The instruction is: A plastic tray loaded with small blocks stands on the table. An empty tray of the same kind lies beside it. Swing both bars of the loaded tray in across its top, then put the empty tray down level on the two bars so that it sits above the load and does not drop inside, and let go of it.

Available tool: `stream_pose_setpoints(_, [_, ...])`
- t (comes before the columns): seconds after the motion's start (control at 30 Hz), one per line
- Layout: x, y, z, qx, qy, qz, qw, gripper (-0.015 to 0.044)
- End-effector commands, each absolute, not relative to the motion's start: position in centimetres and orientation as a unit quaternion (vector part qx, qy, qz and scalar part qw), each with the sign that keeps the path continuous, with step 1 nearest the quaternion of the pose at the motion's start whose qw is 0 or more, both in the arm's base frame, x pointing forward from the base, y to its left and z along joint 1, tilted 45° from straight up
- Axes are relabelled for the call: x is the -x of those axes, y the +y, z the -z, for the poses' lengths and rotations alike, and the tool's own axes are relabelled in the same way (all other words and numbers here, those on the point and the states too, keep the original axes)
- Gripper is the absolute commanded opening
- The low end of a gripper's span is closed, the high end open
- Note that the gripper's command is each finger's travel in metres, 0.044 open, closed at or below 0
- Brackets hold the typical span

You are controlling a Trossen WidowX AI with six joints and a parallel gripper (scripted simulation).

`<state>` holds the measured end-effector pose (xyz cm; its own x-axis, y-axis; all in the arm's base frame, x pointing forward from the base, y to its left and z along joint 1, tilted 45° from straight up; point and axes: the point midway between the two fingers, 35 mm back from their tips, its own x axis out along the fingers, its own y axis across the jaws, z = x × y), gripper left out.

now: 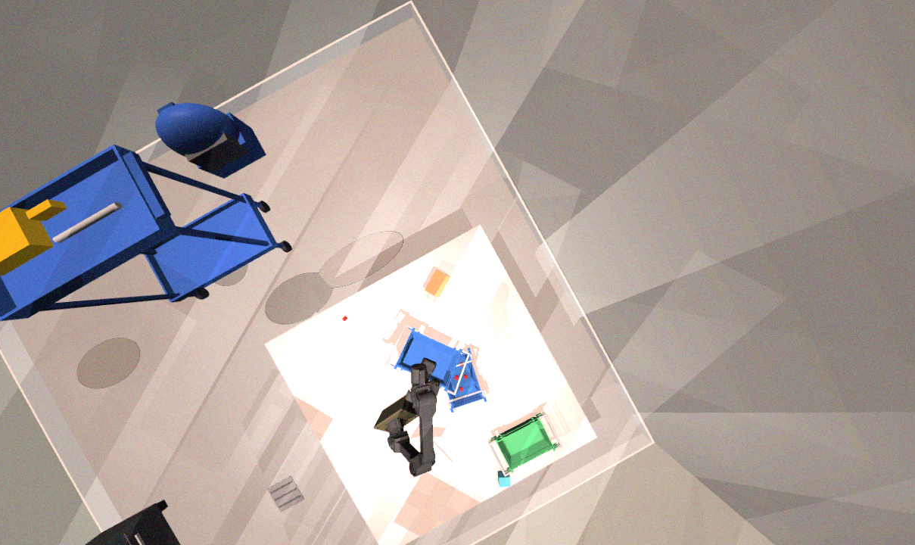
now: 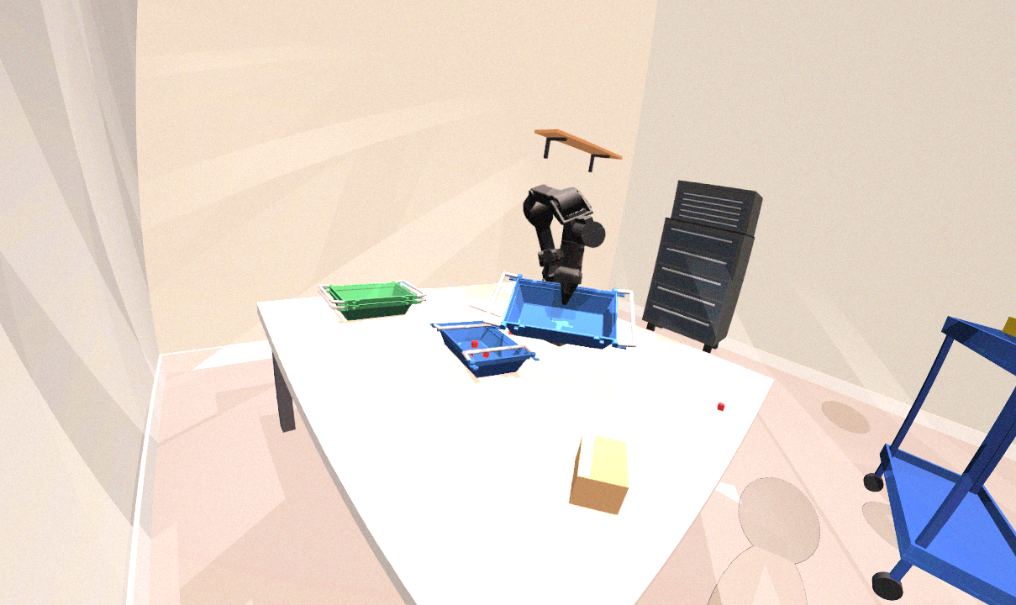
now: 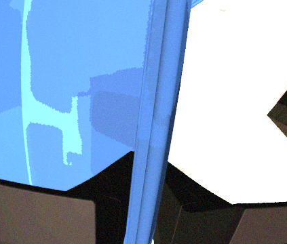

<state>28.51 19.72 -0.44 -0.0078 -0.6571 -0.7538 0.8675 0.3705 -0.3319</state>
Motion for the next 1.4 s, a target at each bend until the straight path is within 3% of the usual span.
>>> stream_pose_setpoints(0.0, [-29.3, 19.0, -1.1, -0.15, 0.424, 0.558, 0.697, 0.0])
stream_pose_setpoints(1.37, [-33.0, 6.8, -9.8, -0.364, 0.187, 0.678, 0.611, 0.0])
